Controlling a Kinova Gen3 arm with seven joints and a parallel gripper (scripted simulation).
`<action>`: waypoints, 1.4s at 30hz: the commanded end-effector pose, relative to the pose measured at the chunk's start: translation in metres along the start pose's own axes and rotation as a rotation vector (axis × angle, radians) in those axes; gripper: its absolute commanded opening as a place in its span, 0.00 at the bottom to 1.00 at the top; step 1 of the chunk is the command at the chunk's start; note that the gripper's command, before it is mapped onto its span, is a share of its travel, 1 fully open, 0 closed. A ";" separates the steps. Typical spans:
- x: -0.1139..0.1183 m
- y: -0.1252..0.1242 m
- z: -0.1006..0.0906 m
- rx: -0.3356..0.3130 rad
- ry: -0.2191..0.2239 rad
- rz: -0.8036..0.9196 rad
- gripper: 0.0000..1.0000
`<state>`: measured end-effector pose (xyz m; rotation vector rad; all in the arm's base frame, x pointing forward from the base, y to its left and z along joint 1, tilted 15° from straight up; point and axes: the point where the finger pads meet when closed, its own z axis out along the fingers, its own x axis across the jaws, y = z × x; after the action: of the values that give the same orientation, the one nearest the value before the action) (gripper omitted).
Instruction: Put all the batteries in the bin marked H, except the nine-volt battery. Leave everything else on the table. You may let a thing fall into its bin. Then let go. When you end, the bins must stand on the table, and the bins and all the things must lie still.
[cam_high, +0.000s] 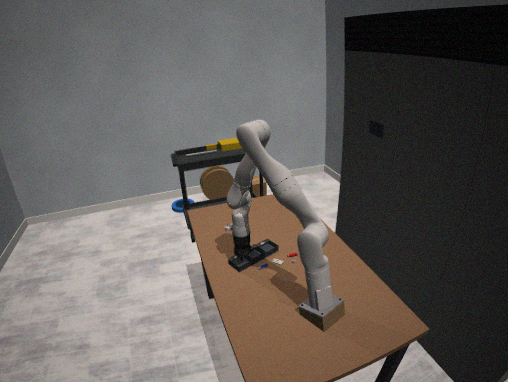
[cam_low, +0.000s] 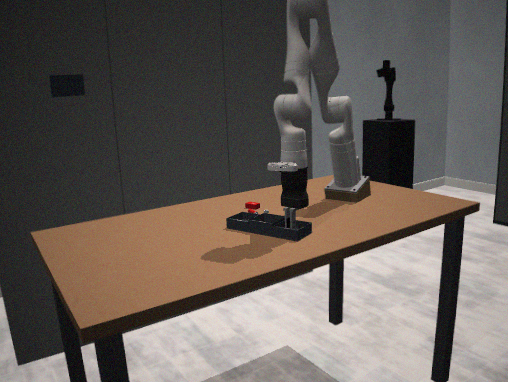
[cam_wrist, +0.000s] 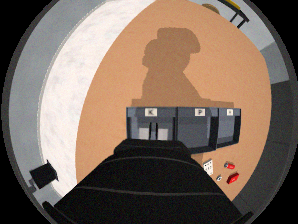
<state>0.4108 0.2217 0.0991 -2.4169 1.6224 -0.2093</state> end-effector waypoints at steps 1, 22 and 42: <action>0.000 -0.001 -0.001 0.002 0.000 0.000 0.31; 0.000 0.000 -0.015 0.001 0.000 0.000 0.31; 0.000 0.000 -0.053 0.001 0.000 0.000 0.31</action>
<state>0.3970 0.2127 0.1415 -2.4280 1.6358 -0.2048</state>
